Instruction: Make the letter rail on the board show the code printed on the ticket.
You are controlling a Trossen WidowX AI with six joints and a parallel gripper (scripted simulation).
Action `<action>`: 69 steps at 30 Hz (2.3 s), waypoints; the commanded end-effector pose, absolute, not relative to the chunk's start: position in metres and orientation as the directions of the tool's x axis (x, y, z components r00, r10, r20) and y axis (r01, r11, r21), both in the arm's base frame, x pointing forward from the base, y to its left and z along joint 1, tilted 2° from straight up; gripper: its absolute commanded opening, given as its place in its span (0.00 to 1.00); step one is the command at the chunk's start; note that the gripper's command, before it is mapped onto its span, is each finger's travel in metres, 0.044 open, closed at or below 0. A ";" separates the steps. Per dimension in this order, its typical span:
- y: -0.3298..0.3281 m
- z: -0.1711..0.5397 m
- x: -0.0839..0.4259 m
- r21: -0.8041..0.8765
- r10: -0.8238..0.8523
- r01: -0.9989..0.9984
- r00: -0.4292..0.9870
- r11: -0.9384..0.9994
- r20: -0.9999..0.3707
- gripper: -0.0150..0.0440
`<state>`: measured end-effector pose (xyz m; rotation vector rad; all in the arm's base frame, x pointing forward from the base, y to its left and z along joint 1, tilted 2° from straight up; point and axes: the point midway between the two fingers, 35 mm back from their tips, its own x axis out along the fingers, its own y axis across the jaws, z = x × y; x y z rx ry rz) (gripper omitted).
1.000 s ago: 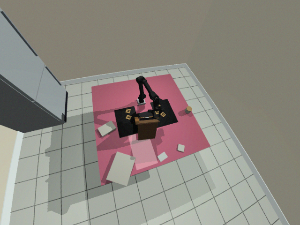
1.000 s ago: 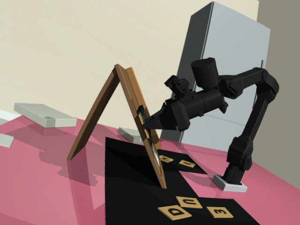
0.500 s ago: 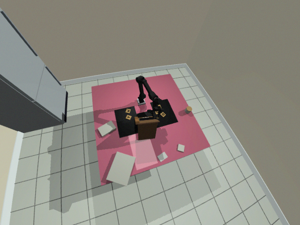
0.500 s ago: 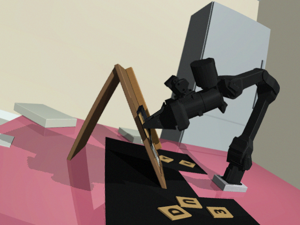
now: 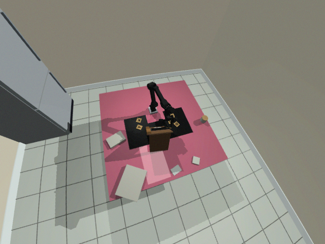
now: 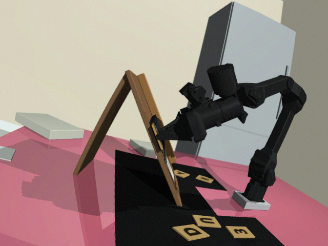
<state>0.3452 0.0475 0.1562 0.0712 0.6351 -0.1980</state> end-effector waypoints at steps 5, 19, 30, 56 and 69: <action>0.044 0.158 0.344 0.008 -0.157 0.201 0.791 0.980 -0.592 0.25; 0.037 0.158 0.343 0.008 -0.158 0.201 0.791 0.980 -0.592 0.25; 0.033 0.157 0.342 0.007 -0.158 0.201 0.791 0.980 -0.592 0.25; 0.018 0.157 0.339 0.006 -0.159 0.201 0.790 0.980 -0.592 0.25; 0.011 0.158 0.338 0.005 -0.159 0.201 0.790 0.980 -0.592 0.25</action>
